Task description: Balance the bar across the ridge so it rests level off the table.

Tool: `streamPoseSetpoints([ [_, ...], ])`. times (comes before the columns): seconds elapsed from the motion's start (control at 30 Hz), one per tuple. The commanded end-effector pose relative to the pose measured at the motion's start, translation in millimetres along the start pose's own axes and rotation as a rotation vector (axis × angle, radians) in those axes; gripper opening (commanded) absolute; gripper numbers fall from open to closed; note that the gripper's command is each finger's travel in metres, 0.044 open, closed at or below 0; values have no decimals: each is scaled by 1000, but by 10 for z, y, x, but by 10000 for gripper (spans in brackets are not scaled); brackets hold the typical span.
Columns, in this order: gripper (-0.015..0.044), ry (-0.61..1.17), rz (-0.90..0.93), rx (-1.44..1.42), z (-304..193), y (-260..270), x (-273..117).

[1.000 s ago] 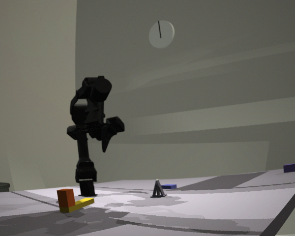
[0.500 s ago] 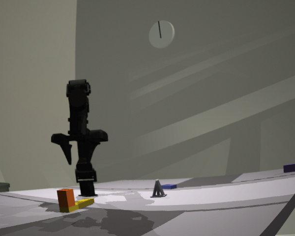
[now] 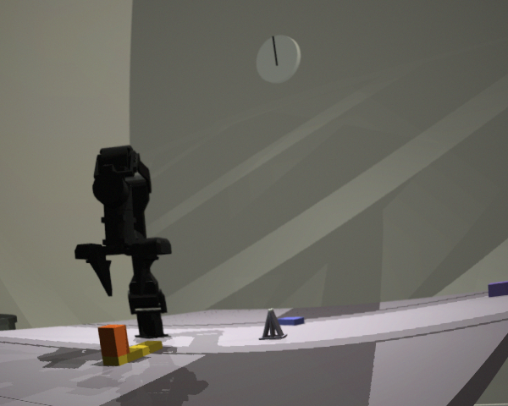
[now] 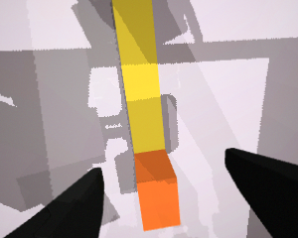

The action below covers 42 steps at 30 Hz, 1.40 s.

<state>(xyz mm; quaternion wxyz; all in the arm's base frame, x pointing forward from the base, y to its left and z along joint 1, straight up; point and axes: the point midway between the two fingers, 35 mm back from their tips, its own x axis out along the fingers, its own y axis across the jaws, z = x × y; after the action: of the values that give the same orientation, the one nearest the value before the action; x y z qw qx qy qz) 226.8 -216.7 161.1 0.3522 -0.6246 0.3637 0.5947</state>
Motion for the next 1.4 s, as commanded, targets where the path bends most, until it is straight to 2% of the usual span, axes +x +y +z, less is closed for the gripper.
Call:
streamPoseSetpoints([
  [0.0,315,-18,-1,-4,1,-4,270],
  [0.3,315,-18,-1,-4,52,8,860],
  [1.37,315,-18,-1,-4,60,9,1129],
])
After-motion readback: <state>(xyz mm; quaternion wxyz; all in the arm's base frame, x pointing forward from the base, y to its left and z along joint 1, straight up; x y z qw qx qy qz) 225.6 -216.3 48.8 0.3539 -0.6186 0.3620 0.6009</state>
